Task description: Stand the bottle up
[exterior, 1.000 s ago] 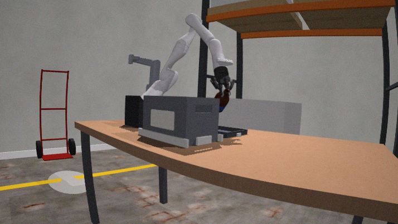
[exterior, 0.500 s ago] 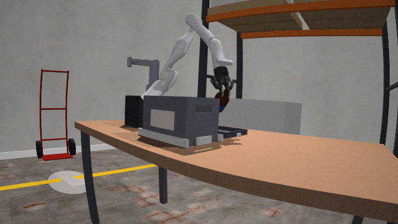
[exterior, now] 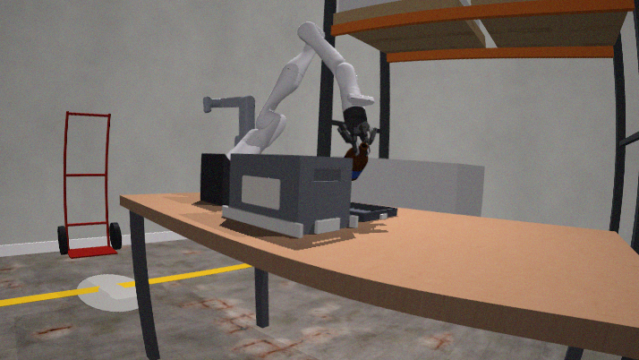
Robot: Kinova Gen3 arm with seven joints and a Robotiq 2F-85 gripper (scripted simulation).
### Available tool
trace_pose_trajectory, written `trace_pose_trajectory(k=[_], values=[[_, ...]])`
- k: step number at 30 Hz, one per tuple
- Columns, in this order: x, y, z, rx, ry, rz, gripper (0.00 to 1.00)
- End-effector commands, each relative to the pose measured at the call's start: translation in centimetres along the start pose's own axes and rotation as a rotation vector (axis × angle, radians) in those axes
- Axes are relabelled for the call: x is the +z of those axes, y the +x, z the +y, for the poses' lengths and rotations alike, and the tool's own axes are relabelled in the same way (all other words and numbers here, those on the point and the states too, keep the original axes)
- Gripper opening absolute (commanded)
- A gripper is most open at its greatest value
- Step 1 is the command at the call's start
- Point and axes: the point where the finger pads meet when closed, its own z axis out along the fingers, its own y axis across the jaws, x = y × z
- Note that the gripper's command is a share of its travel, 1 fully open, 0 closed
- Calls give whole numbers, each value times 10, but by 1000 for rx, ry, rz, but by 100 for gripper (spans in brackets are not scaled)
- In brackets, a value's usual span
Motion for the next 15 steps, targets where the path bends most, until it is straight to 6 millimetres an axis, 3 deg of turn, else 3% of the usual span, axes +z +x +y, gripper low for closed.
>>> trace_pose_trajectory(k=[1,15], values=[[0,1,0,1,0,1,0],[0,0,0,1,-1,11,0]])
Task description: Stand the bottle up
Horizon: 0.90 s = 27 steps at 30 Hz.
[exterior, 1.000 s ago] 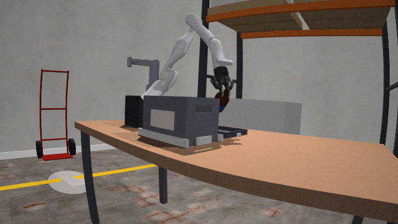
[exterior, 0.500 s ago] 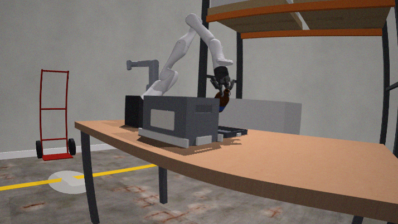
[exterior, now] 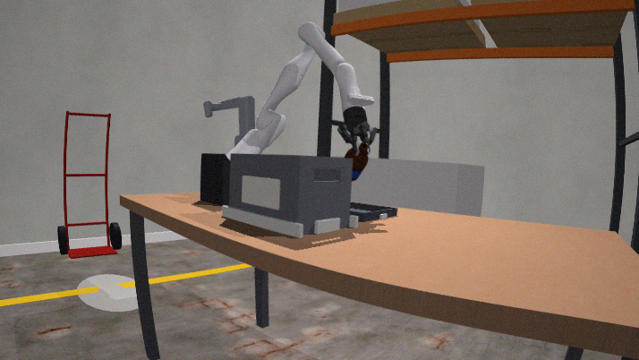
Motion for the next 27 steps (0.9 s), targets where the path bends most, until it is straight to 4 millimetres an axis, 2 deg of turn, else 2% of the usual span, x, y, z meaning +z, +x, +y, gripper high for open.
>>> trace_pose_trajectory(k=[1,27], values=[[0,0,0,-2,-3,8,0],[0,-1,0,-2,-4,143,0]])
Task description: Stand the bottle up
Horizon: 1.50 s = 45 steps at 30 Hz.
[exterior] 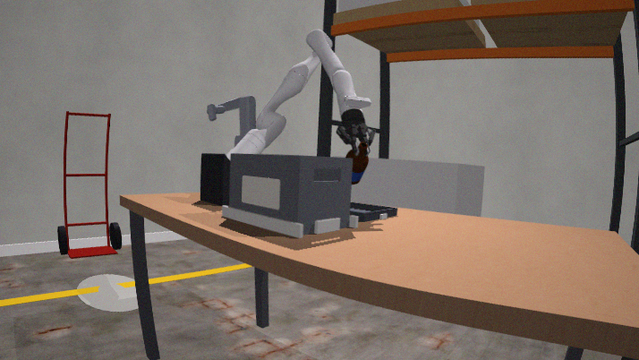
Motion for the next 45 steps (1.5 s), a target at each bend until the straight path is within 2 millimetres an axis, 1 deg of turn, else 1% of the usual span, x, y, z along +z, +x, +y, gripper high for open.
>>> trace_pose_trajectory(k=[1,45], values=[[-1,-2,-2,-16,-4,17,0],[-3,-2,-2,-17,0,39,0]])
